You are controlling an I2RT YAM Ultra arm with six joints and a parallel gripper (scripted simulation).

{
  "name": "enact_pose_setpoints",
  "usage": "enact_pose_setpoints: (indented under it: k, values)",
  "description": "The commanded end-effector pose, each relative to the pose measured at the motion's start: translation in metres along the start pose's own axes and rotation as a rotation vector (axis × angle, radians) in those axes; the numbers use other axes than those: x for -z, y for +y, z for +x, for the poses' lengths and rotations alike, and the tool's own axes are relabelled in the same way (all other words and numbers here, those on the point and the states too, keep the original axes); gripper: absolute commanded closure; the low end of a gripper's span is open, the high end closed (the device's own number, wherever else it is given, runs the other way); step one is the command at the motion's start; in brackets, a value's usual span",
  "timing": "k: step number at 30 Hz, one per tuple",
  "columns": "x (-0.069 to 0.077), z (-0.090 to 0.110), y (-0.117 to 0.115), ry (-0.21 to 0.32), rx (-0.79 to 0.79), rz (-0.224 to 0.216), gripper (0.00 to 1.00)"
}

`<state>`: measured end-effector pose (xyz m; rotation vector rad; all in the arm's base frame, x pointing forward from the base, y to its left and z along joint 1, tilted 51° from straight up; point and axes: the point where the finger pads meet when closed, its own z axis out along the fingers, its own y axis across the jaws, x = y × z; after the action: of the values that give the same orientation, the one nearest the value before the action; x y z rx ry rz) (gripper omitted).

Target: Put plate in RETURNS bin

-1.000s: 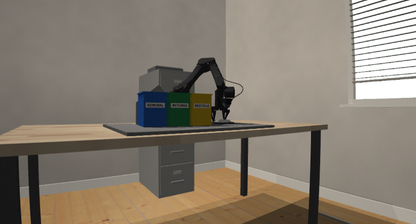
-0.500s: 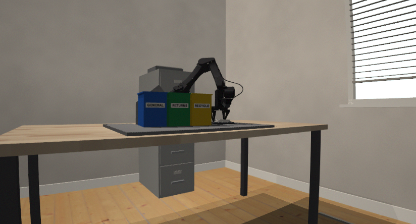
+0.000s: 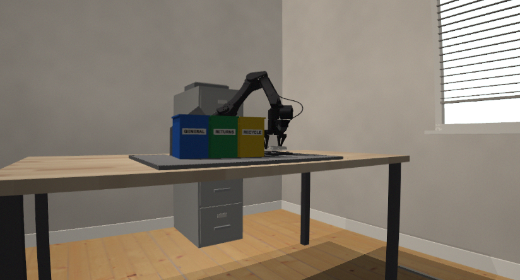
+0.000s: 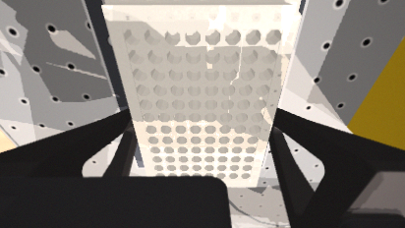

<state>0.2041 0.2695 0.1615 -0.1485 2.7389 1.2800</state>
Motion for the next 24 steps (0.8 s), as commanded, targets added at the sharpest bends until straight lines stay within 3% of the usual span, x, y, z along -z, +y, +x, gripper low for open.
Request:
enact_pose_setpoints:
  k: [1, 24]
  values:
    - [0.021, -0.010, 0.013, -0.039, 0.027, -0.023, 1.00]
    - [0.056, -0.008, 0.012, -0.041, 0.028, -0.021, 1.00]
